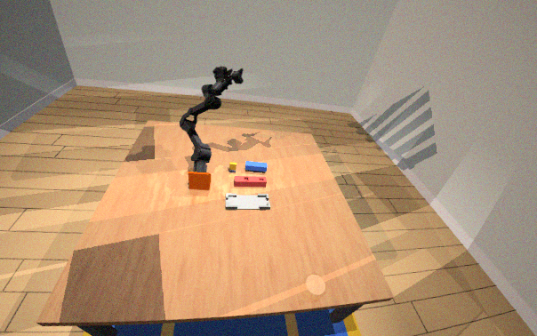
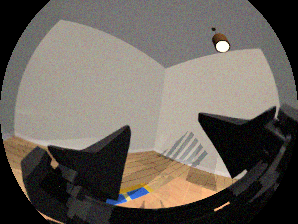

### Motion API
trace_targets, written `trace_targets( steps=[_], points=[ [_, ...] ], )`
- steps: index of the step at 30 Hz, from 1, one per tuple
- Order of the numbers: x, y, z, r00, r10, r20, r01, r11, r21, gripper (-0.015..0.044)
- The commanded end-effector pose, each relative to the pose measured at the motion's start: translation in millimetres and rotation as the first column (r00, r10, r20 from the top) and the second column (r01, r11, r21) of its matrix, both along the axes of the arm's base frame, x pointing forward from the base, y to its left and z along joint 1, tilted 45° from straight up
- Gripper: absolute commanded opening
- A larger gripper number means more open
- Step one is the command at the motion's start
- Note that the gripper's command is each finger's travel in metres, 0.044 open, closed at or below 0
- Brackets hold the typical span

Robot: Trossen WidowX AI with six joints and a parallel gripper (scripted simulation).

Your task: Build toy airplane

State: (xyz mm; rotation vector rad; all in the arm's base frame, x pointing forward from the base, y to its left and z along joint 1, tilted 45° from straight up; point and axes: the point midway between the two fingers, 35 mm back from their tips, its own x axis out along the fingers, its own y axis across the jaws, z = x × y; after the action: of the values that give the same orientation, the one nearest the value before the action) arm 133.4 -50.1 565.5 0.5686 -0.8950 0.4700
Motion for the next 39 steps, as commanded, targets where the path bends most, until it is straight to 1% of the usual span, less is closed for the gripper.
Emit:
trace_targets(
  steps=[1, 2, 4, 7, 11, 16, 21, 26, 30, 35, 39],
  points=[
    [0, 0, 0, 1.000, 0.000, 0.000, 0.000, 1.000, 0.000, 0.0426],
    [2, -2, 0, 1.000, -0.005, -0.006, 0.005, 1.000, 0.004, 0.0440],
    [16, -19, -5, 0.998, -0.042, -0.052, 0.044, 0.998, 0.036, 0.0440],
    [50, -56, -21, 0.978, -0.115, -0.173, 0.131, 0.987, 0.089, 0.0440],
    [93, -97, -53, 0.918, -0.180, -0.353, 0.235, 0.965, 0.117, 0.0440],
    [143, -136, -110, 0.783, -0.210, -0.585, 0.322, 0.942, 0.093, 0.0440],
    [183, -158, -179, 0.593, -0.195, -0.781, 0.340, 0.940, 0.023, 0.0440],
    [208, -162, -249, 0.379, -0.164, -0.911, 0.284, 0.957, -0.055, 0.0440],
    [219, -155, -306, 0.195, -0.133, -0.972, 0.183, 0.978, -0.097, 0.0440],
    [219, -134, -373, -0.028, -0.098, -0.995, 0.000, 0.995, -0.098, 0.0440],
    [209, -110, -419, -0.189, -0.076, -0.979, -0.173, 0.984, -0.044, 0.0440]
  ],
)
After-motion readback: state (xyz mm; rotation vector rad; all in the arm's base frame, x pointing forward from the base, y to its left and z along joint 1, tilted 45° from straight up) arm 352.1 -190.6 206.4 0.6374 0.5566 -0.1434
